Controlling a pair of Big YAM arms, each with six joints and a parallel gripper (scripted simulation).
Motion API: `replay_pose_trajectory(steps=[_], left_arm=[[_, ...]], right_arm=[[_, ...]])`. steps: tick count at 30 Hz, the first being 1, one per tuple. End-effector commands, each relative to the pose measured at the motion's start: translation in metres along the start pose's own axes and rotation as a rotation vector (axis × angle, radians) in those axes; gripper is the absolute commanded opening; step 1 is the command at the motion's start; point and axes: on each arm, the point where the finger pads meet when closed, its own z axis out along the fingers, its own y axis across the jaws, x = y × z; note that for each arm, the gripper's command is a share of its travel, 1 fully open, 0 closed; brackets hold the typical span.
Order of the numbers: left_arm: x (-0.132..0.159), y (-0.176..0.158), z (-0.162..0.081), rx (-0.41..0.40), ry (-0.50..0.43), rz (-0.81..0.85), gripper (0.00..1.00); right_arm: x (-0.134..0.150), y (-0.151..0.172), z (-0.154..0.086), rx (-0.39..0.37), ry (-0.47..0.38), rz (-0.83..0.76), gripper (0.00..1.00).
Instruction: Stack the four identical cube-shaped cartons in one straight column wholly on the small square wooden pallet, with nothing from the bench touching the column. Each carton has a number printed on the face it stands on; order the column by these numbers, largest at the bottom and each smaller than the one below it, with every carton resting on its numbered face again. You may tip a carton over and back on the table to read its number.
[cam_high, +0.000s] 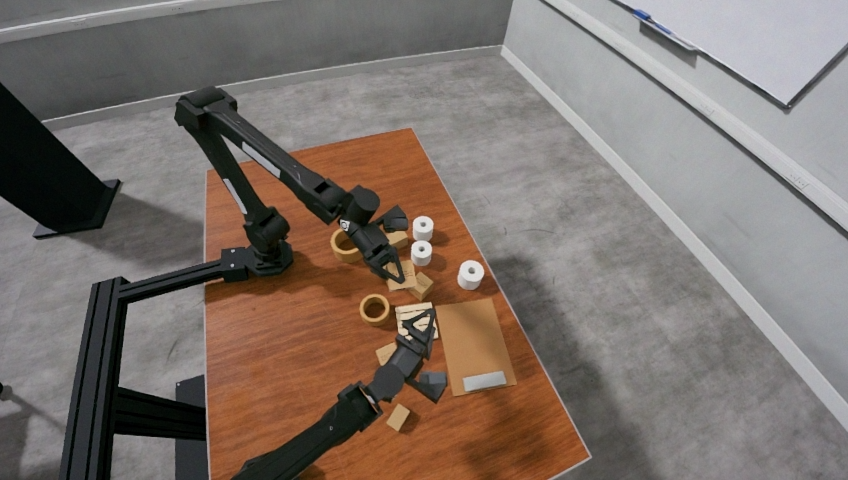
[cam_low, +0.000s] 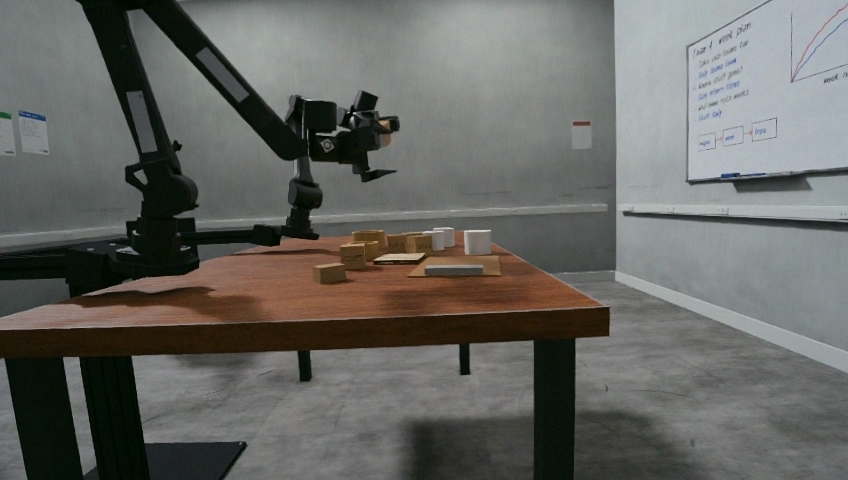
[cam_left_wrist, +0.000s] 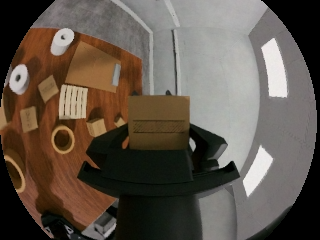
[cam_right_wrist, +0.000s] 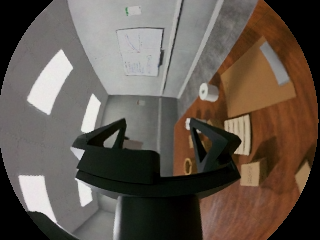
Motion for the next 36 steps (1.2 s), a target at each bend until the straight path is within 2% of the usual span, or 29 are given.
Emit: replay_pose_trajectory(steps=[1, 2, 6, 8, 9, 11, 36], left_arm=[[-0.013, -0.028, -0.003, 0.046, -0.023, 0.010, 0.54], [-0.013, -0.028, -0.003, 0.046, -0.023, 0.010, 0.54], [-0.013, -0.028, -0.003, 0.046, -0.023, 0.010, 0.54], [-0.013, -0.028, -0.003, 0.046, -0.023, 0.010, 0.54], [-0.013, -0.028, -0.003, 0.046, -0.023, 0.010, 0.54], [-0.013, -0.028, -0.003, 0.046, -0.023, 0.010, 0.54], [-0.013, -0.028, -0.003, 0.046, -0.023, 0.010, 0.54]], right_arm=[[0.007, 0.023, 0.006, -0.119, 0.012, 0.157, 1.00], [0.020, 0.014, -0.004, -0.122, 0.041, 0.212, 1.00], [0.048, 0.027, -0.016, -0.210, 0.126, 0.341, 1.00], [0.058, 0.031, -0.020, -0.230, 0.157, 0.374, 1.00], [0.058, 0.044, -0.015, -0.265, 0.168, 0.375, 1.00], [0.065, 0.046, -0.018, -0.275, 0.188, 0.381, 1.00], [0.061, 0.051, -0.021, -0.292, 0.177, 0.346, 1.00]])
